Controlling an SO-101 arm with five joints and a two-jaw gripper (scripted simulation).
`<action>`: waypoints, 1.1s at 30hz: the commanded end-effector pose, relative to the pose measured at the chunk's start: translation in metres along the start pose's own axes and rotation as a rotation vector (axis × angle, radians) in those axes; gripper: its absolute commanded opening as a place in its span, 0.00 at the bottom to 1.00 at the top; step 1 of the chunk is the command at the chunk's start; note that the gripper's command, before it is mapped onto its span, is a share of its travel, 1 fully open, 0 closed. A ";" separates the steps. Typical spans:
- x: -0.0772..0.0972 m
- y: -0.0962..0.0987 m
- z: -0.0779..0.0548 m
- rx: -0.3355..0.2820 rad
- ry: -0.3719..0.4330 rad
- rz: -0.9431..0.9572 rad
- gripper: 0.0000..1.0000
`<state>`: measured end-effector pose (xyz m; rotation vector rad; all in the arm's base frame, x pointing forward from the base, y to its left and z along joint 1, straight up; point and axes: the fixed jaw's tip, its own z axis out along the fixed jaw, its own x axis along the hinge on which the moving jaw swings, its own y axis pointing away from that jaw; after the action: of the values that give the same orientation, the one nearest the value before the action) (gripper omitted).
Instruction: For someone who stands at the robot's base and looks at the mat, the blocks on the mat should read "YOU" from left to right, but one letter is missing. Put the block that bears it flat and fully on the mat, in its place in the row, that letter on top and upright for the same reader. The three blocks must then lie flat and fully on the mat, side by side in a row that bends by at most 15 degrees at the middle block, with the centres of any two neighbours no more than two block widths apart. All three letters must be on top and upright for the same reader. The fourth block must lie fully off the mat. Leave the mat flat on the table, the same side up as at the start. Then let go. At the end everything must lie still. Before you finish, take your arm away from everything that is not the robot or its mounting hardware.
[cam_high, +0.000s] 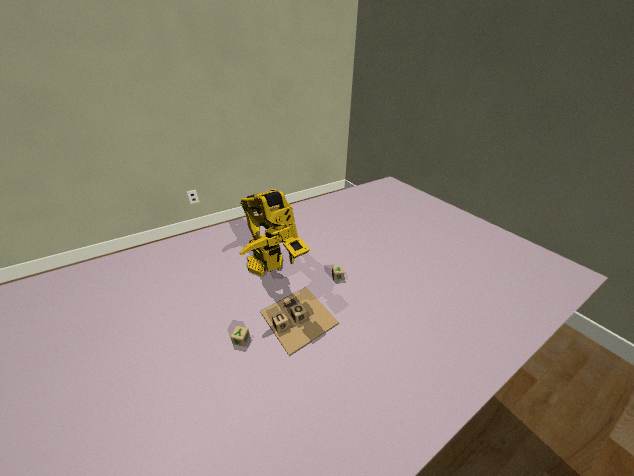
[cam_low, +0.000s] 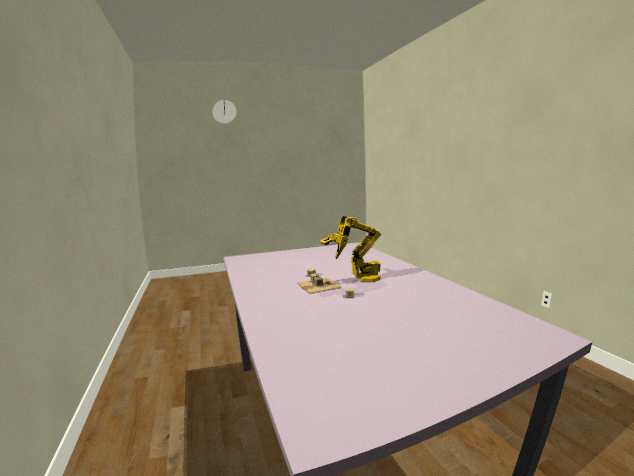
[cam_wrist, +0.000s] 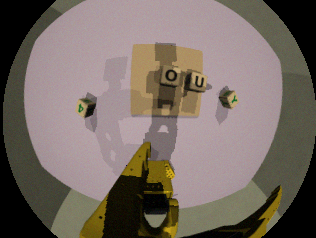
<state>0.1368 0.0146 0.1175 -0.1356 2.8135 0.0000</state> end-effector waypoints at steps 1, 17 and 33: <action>-0.018 0.014 -0.009 -0.033 -0.036 -0.078 0.86; -0.018 0.115 0.011 -0.152 0.162 -0.521 0.51; 0.008 0.162 0.023 -0.165 0.243 -0.728 0.35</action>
<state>0.1188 0.1627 0.0740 -1.2711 2.9183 -0.0376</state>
